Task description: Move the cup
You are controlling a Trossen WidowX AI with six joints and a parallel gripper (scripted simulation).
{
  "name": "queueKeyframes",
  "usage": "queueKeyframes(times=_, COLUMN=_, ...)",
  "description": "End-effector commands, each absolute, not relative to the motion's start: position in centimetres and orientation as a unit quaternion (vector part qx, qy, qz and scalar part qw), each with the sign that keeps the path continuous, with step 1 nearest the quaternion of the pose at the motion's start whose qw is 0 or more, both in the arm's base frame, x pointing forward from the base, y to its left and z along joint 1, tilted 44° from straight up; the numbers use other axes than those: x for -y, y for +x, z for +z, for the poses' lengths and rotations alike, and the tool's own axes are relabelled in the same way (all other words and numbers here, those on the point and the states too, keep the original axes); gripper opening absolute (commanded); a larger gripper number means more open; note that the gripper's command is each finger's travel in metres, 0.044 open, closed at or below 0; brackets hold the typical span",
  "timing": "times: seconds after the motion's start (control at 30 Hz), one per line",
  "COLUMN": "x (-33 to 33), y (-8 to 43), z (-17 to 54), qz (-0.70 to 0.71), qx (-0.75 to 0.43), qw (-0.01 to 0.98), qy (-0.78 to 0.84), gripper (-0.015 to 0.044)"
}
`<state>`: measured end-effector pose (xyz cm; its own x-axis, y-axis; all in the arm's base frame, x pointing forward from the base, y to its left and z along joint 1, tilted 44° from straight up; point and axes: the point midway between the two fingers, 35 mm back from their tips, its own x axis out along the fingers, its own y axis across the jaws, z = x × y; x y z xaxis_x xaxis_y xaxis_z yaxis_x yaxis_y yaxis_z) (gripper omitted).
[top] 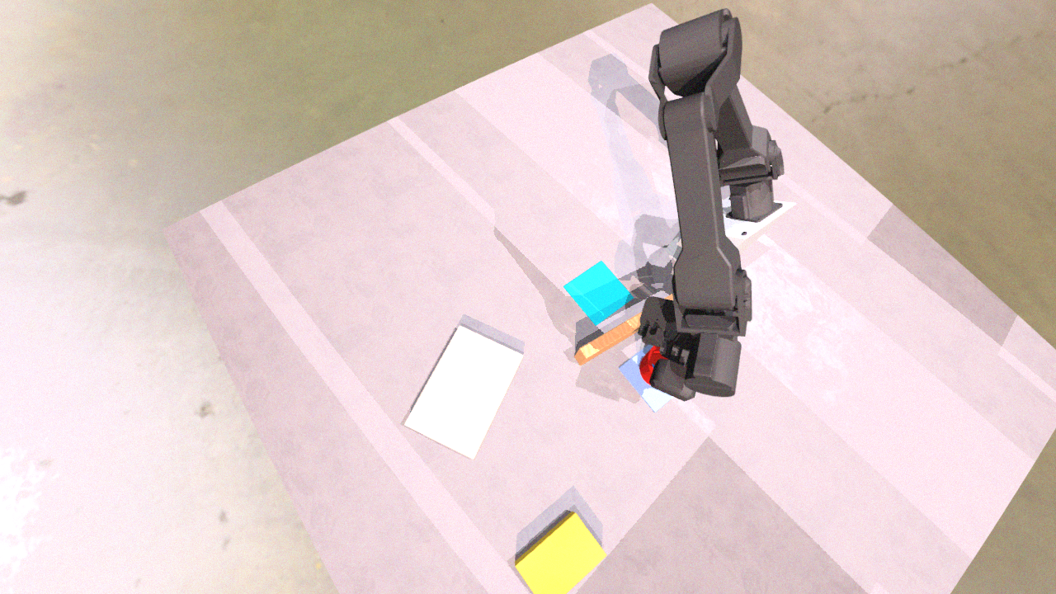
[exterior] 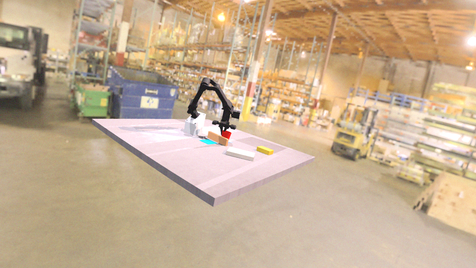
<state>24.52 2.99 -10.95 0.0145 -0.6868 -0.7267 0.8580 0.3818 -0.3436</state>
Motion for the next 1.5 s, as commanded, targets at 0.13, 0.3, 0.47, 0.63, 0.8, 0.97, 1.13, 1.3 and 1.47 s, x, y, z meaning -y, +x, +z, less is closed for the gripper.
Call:
queueKeyframes(times=0.13, x=-5.3, y=24.8, z=-8.8, qz=-0.544, qx=-0.438, qw=0.708, qy=0.104, gripper=0.0)
queueKeyframes(times=0.3, x=-6.8, y=24.7, z=-7.3, qz=-0.543, qx=-0.439, qw=0.709, qy=0.103, gripper=0.0)
queueKeyframes(times=0.47, x=-8.0, y=24.4, z=-5.9, qz=-0.543, qx=-0.439, qw=0.709, qy=0.101, gripper=0.0)
queueKeyframes(times=0.63, x=-8.1, y=24.4, z=-5.9, qz=-0.543, qx=-0.439, qw=0.709, qy=0.101, gripper=0.0)
queueKeyframes(times=0.8, x=-8.0, y=24.4, z=-6.0, qz=-0.542, qx=-0.44, qw=0.709, qy=0.097, gripper=0.0)
queueKeyframes(times=0.97, x=-8.0, y=24.4, z=-6.0, qz=-0.542, qx=-0.44, qw=0.709, qy=0.097, gripper=0.0)
queueKeyframes(times=1.13, x=-8.0, y=24.4, z=-6.0, qz=-0.542, qx=-0.44, qw=0.709, qy=0.097, gripper=0.0)
queueKeyframes(times=1.3, x=-7.9, y=24.4, z=-5.9, qz=-0.542, qx=-0.44, qw=0.709, qy=0.097, gripper=0.0)
queueKeyframes(times=1.47, x=-7.4, y=24.3, z=-5.4, qz=-0.542, qx=-0.44, qw=0.709, qy=0.098, gripper=0.0)
